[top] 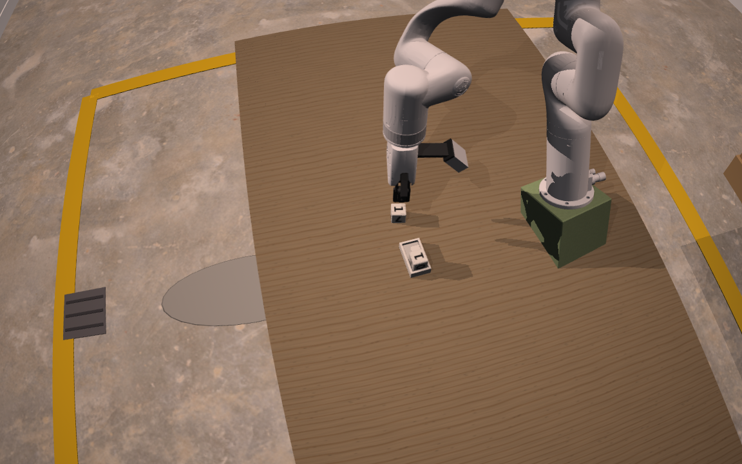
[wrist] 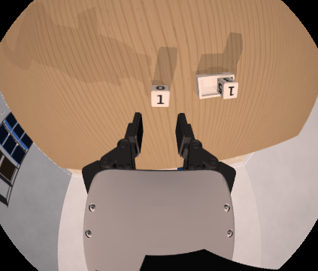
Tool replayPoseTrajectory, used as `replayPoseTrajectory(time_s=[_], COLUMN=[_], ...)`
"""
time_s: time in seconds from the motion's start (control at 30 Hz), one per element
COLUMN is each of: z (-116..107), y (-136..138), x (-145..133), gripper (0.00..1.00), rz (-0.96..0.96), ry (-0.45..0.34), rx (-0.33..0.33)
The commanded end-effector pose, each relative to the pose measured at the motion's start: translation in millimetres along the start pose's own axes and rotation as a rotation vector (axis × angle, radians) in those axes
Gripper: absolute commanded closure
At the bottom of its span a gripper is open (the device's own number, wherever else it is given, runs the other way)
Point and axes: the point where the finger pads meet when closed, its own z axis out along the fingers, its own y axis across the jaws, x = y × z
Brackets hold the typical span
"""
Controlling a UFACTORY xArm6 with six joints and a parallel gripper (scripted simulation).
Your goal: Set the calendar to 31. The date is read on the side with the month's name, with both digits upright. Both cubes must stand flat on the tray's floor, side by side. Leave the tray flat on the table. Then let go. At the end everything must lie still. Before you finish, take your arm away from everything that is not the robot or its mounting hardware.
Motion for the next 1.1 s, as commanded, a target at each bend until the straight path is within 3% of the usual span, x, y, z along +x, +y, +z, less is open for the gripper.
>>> replayPoseTrajectory(time_s=[0.0,1.07], z=[-0.9,2.6], y=[0.1,0.2], x=[-1.3,-1.3], gripper=[0.53,0.53], rz=[0.001,0.001], ry=[-0.003,-0.003], rx=[-0.001,0.000])
